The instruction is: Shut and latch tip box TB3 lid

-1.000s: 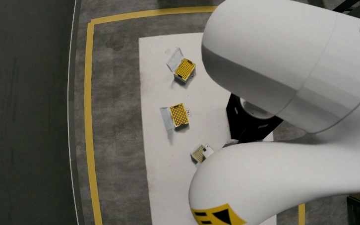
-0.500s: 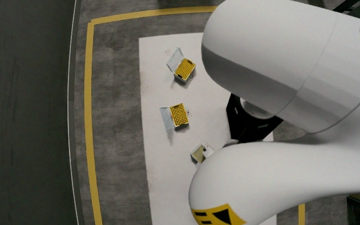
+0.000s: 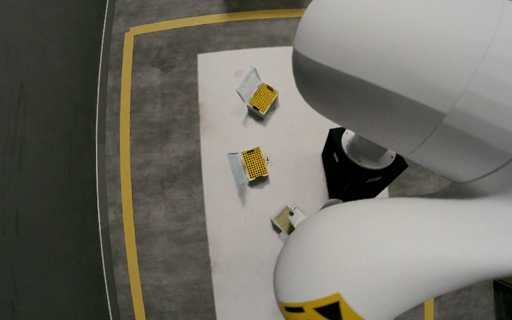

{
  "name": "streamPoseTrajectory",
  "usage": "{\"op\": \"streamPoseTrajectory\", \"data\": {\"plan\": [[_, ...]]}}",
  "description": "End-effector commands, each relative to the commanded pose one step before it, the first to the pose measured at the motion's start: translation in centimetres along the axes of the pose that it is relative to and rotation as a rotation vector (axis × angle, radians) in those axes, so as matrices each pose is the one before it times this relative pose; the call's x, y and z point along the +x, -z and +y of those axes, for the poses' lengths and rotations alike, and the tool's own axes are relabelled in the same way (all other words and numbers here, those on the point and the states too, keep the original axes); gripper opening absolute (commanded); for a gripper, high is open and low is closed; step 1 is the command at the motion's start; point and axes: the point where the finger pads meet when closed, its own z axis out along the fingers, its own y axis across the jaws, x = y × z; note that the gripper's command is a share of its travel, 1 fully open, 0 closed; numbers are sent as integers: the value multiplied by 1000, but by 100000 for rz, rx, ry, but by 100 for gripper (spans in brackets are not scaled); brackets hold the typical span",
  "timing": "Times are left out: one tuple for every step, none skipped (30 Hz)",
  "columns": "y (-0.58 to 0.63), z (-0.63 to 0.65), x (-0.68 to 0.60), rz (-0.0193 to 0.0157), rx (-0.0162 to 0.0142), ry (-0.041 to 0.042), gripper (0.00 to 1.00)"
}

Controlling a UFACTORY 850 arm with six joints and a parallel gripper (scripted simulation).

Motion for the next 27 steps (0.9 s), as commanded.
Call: {"op": "streamPoseTrajectory", "data": {"plan": [[624,-9,58,-1,-3,10,0],[166,0,0,0,0,0,0],[167,0,0,0,0,0,0],[167,0,0,0,0,0,0],[167,0,0,0,0,0,0],[167,0,0,0,0,0,0],[167,0,0,0,0,0,0],[167,0,0,0,0,0,0],[167,0,0,0,0,0,0],[167,0,0,0,0,0,0],[167,0,0,0,0,0,0],[167,0,0,0,0,0,0],[167,0,0,0,0,0,0],[167,0,0,0,0,0,0],[0,0,0,0,0,0,0],[0,0,0,0,0,0,0],[168,-1,2,-1,0,0,0],[167,0,0,0,0,0,0],[167,0,0,0,0,0,0],[167,0,0,0,0,0,0],[167,0,0,0,0,0,0],[167,0,0,0,0,0,0],[72,0,0,0,0,0,0],[1,0,1,-1,0,0,0],[1,0,1,0,0,0,0],[1,0,1,0,0,0,0],[-4,1,-4,3,0,0,0]]}}
